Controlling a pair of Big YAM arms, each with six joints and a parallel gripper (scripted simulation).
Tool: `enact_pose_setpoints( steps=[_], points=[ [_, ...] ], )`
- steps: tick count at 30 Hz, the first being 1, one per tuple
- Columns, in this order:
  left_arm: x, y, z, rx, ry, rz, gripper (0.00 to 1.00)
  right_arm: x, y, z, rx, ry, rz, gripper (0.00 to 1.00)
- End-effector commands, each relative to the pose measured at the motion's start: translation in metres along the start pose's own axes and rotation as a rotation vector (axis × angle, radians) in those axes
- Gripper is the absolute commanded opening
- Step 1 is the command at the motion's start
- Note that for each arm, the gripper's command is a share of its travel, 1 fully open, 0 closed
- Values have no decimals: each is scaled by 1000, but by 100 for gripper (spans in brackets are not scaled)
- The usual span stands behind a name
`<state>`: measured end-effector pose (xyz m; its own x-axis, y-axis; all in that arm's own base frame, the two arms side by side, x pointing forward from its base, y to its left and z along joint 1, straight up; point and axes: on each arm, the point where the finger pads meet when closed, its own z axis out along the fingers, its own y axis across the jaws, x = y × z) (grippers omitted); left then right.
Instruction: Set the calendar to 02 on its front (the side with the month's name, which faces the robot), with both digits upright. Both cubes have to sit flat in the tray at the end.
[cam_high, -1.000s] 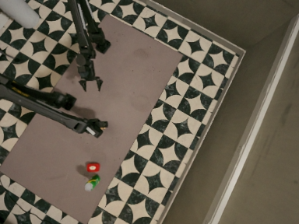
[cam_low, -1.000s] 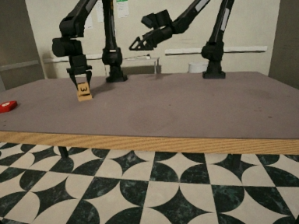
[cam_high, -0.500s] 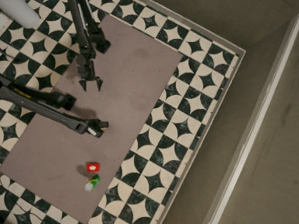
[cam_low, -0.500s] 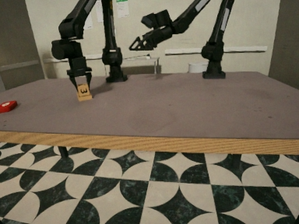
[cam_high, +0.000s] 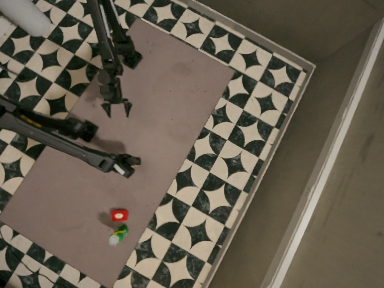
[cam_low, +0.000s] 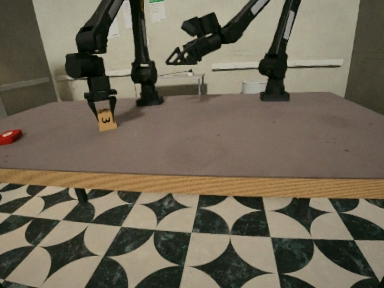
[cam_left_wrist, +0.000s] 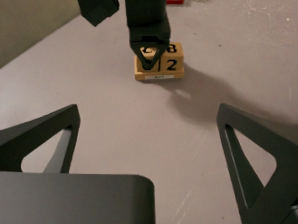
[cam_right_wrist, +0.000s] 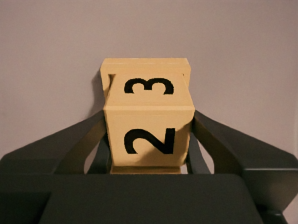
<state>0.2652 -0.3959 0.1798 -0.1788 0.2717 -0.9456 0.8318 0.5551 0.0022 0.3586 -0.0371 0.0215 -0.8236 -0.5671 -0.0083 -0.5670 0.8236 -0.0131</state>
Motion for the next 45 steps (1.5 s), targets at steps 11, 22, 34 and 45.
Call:
enact_pose_setpoints(
  steps=[11, 22, 34, 45],
  points=[
    [-31, 0, 5, -1, -58, -3, 100, -15, -17, -13, -6, 3, 3, 40],
    [-31, 0, 5, -1, -58, -3, 100, -23, -11, -32, 22, -31, 0, 69],
    [-31, 0, 5, -1, -58, -3, 100, -26, -9, -51, 39, -52, 1, 69],
    [-31, 0, 5, -1, -58, -3, 100, -20, -19, -78, 42, -51, 0, 69]
  ],
)
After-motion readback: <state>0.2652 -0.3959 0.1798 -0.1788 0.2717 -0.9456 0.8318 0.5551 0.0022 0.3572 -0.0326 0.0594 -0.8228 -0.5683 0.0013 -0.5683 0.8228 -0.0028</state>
